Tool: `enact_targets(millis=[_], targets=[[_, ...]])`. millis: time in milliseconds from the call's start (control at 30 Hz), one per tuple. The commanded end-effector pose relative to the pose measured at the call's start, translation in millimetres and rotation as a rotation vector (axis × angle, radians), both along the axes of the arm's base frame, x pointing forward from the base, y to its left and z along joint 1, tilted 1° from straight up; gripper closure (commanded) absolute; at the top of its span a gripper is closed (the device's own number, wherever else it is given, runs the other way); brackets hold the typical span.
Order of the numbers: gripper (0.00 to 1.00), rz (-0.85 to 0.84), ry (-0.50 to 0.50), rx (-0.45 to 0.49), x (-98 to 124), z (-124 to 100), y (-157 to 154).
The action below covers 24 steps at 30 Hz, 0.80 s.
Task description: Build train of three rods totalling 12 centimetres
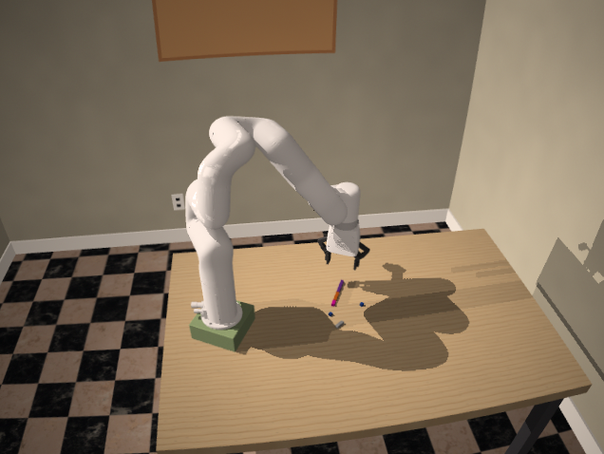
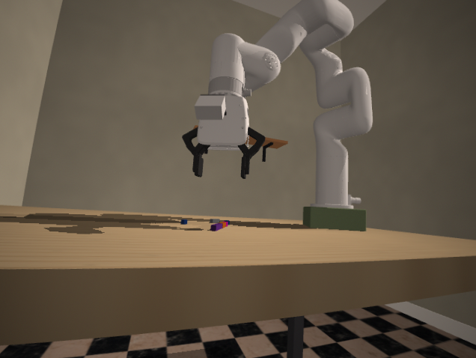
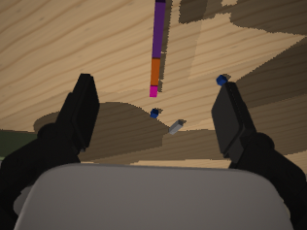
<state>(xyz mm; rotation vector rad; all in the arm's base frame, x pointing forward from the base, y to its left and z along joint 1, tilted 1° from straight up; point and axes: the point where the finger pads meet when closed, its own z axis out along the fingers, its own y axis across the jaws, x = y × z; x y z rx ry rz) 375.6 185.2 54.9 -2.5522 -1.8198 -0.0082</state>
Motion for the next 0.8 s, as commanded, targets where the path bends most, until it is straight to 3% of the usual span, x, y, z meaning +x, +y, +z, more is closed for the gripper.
enact_targets(millis=[0,300,567,767], targets=[[0.0,0.0,-0.004,0.002,1.4,1.4,0.7],[0.0,0.0,-0.004,0.002,1.4,2.2,0.7],[0.0,0.0,-0.004,0.002,1.3,15.7,0.5],[0.0,0.0,-0.004,0.002,1.2,44.9,0.2]])
